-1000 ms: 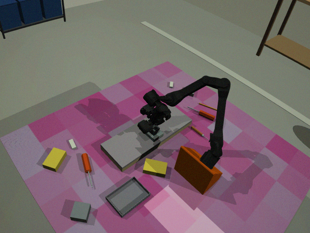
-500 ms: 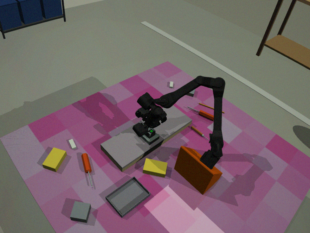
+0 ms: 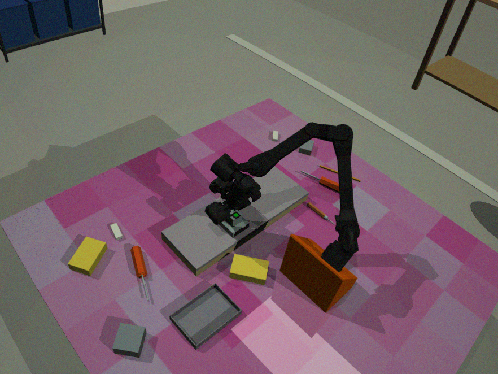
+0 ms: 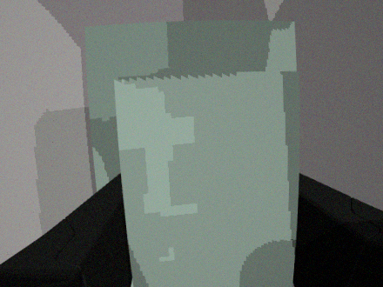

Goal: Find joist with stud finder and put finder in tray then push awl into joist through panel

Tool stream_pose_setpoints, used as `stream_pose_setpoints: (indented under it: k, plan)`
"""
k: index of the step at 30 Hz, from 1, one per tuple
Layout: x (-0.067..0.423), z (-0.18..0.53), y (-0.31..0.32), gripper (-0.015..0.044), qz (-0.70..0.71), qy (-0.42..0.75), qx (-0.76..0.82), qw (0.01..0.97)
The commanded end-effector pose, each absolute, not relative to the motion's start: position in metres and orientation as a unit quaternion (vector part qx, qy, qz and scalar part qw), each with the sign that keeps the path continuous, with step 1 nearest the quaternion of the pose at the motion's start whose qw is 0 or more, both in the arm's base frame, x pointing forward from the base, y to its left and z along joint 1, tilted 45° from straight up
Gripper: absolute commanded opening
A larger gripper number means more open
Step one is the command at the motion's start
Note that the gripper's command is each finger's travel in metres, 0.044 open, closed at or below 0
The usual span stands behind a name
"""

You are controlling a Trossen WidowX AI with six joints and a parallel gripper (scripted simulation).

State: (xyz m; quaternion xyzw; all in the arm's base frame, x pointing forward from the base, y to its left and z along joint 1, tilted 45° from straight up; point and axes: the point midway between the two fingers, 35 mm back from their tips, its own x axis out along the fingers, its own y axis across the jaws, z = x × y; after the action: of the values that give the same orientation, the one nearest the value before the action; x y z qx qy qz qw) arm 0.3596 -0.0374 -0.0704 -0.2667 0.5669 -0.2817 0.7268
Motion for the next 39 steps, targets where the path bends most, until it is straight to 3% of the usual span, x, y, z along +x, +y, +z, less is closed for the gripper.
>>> stream_pose_setpoints:
  k: [1, 39]
  plan:
    - [0.361, -0.076, -0.032, 0.0000, -0.280, 0.568, -0.264, 0.727]
    - [0.369, -0.132, 0.025, 0.0000, -0.279, 0.568, -0.262, 0.728]
